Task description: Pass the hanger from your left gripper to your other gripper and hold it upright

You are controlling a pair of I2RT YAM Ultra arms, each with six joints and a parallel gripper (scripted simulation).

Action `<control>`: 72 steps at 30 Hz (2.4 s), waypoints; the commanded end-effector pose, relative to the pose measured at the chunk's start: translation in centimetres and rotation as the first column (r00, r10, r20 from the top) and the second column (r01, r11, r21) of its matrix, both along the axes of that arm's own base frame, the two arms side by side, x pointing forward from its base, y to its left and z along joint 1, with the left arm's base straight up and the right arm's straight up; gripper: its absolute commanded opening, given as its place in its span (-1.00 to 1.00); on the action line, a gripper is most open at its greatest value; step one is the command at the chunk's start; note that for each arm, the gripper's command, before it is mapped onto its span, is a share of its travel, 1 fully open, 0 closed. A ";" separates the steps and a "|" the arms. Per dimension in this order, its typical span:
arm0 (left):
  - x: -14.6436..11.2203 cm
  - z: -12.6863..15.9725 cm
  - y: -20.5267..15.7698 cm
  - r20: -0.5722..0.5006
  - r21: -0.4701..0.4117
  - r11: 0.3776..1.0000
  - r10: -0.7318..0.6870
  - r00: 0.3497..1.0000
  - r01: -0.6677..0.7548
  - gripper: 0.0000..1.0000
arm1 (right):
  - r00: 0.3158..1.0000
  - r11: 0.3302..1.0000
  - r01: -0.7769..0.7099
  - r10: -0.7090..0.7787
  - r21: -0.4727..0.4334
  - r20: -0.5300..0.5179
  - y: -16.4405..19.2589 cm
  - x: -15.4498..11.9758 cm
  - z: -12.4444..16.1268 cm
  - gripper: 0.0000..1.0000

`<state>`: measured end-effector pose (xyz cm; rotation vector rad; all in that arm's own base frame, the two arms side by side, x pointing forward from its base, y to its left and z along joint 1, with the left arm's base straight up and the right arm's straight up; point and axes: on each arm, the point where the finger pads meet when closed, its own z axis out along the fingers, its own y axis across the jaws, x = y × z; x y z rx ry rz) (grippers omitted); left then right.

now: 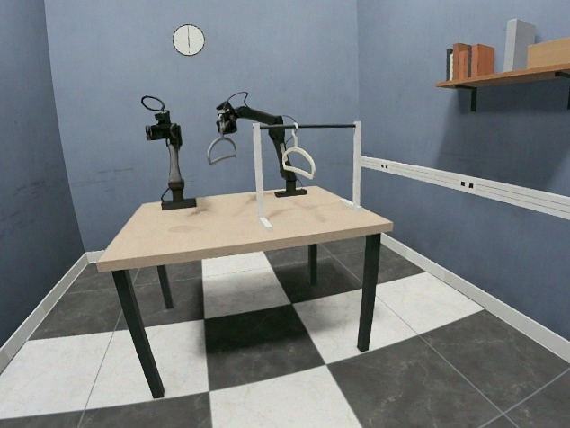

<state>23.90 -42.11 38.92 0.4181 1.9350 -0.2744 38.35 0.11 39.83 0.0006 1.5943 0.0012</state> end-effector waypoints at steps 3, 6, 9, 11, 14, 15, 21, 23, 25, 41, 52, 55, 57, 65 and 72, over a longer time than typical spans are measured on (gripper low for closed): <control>0.0 0.8 0.3 0.007 -0.021 1.000 0.002 1.000 -0.002 -1.00 | 1.000 1.000 0.000 0.000 -0.001 0.023 0.0 -0.2 0.9 1.00; 0.0 0.8 0.3 0.007 -0.021 1.000 0.002 1.000 -0.002 -1.00 | 1.000 1.000 0.000 0.000 -0.001 0.023 0.0 -0.2 0.9 1.00; 0.0 0.8 0.3 0.007 -0.021 1.000 0.002 1.000 -0.002 -1.00 | 1.000 1.000 0.000 0.000 -0.001 0.023 0.0 -0.2 0.9 1.00; 0.0 0.8 0.3 0.007 -0.021 1.000 0.002 1.000 -0.002 -1.00 | 1.000 1.000 0.000 0.000 -0.001 0.023 0.0 -0.2 0.9 1.00; 0.0 0.8 0.3 0.007 -0.021 1.000 0.002 1.000 -0.002 -1.00 | 1.000 1.000 0.000 0.000 -0.001 0.023 0.0 -0.2 0.9 1.00; 0.0 0.8 0.3 0.007 -0.021 1.000 0.002 1.000 -0.002 -1.00 | 1.000 1.000 0.000 0.000 -0.001 0.023 0.0 -0.2 0.9 1.00; 0.0 0.8 0.3 0.006 -0.019 1.000 0.002 1.000 -0.002 -1.00 | 1.000 1.000 0.000 0.000 -0.001 0.023 0.0 -0.2 0.9 1.00; 0.0 0.8 0.3 0.006 -0.019 1.000 0.002 1.000 -0.002 -0.97 | 1.000 1.000 0.000 0.000 -0.001 0.023 0.0 -0.2 0.9 1.00; 0.0 0.8 0.3 0.006 -0.019 1.000 0.002 1.000 -0.002 -0.97 | 1.000 1.000 -0.018 0.018 0.001 0.025 0.3 -0.2 0.9 1.00; 0.0 0.8 0.3 0.006 -0.019 1.000 0.002 1.000 -0.002 -0.97 | 0.796 0.807 -0.590 0.583 -0.005 0.165 8.0 -9.2 0.9 1.00; 0.0 0.8 0.3 0.006 -0.019 1.000 0.002 1.000 -0.002 -0.97 | 0.535 0.563 -0.824 0.810 -0.065 0.238 11.8 -15.4 0.5 1.00; 0.0 0.8 0.3 0.006 -0.019 1.000 0.002 1.000 -0.002 -0.97 | 0.468 0.497 -0.865 0.849 -0.066 0.246 12.7 -16.5 -0.1 1.00; 0.0 0.8 0.3 0.006 -0.019 1.000 0.002 1.000 -0.002 -0.97 | 0.422 0.451 -0.890 0.871 -0.070 0.252 13.3 -17.3 -0.5 1.00; 0.0 0.8 0.3 0.006 -0.019 1.000 0.002 1.000 -0.002 -0.97 | 0.336 0.364 -0.929 0.905 -0.066 0.260 14.5 -18.6 -1.4 1.00; 0.0 0.8 0.3 0.006 -0.019 1.000 0.002 1.000 -0.002 -0.97 | 0.342 0.365 -0.930 0.903 -0.046 0.259 14.6 -18.3 -1.7 1.00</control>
